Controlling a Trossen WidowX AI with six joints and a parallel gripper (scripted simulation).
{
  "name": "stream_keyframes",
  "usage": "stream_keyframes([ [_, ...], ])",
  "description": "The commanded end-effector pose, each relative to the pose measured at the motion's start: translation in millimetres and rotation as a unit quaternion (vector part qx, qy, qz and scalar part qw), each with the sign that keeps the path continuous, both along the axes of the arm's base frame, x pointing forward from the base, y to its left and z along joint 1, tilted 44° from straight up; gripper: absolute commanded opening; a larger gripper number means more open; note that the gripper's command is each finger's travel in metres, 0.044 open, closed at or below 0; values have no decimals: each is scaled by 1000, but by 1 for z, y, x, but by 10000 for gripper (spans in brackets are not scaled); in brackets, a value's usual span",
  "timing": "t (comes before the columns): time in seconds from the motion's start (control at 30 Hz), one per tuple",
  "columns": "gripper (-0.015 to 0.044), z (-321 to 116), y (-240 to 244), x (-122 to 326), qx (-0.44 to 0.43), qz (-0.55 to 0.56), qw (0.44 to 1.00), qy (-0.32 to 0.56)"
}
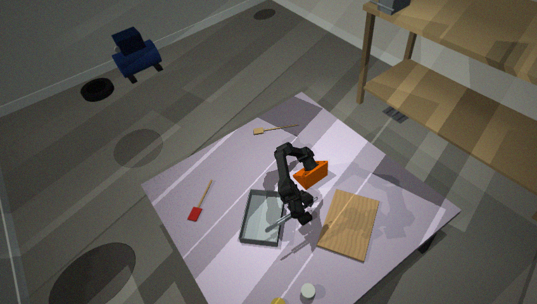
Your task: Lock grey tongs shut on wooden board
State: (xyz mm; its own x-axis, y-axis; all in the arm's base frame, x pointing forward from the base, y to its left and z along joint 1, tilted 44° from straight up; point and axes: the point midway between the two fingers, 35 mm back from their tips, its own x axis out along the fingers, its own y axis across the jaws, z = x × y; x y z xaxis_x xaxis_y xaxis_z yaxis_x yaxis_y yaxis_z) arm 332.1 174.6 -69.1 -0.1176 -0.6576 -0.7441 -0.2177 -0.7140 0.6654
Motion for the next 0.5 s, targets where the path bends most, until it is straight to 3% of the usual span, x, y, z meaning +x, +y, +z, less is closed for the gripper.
stream_keyframes([
  [0.0, -150, -18, 21, -16, 6, 35, 999, 31],
  [0.47, -150, -46, 65, -61, 21, 113, 988, 99],
])
